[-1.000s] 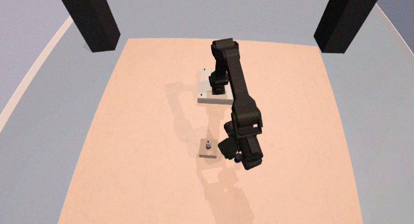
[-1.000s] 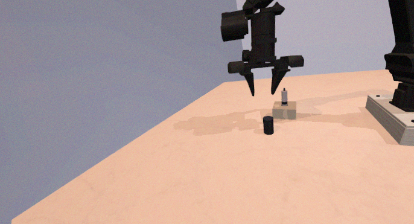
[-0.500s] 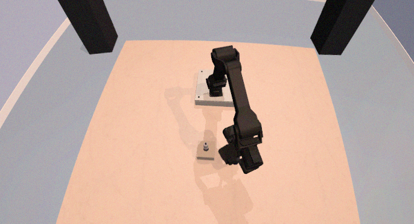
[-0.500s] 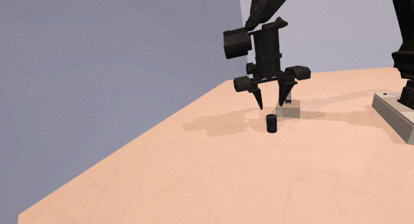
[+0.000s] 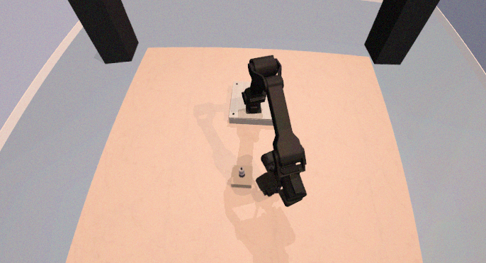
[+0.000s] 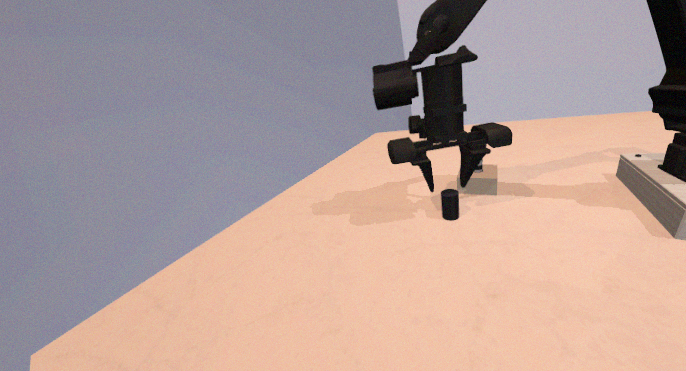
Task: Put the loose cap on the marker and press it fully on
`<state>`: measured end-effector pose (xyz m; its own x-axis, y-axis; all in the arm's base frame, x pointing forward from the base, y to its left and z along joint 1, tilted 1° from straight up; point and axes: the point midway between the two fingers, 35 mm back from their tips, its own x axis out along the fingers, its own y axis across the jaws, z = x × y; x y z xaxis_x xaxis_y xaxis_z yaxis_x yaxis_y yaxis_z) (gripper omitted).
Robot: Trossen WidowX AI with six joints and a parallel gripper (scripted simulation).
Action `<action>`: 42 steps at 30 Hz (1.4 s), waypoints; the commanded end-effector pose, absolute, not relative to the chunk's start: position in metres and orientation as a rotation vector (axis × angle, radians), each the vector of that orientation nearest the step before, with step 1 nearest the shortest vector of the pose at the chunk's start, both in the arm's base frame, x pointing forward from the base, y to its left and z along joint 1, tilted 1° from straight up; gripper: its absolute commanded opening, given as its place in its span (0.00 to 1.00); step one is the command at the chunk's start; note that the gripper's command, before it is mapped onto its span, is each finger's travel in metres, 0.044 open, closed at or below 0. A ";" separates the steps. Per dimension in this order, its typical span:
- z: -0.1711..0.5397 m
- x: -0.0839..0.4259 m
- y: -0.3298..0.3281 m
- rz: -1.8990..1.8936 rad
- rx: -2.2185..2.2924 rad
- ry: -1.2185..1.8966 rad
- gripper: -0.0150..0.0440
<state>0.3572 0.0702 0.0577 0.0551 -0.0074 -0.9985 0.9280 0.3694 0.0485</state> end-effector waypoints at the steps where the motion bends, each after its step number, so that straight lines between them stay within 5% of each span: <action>1: 0.048 0.356 0.069 -0.907 0.928 1.320 0.68; 26: 0.012 0.356 0.068 -0.907 0.928 1.320 0.68; 29: 0.012 0.356 0.068 -0.907 0.928 1.320 0.55; 39: 0.012 0.356 0.068 -0.907 0.928 1.320 0.44; 42: 0.017 0.356 0.068 -0.907 0.928 1.320 0.30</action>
<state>0.3558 0.0684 0.0135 0.0436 -0.0101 -0.9990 0.9285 0.3694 0.0368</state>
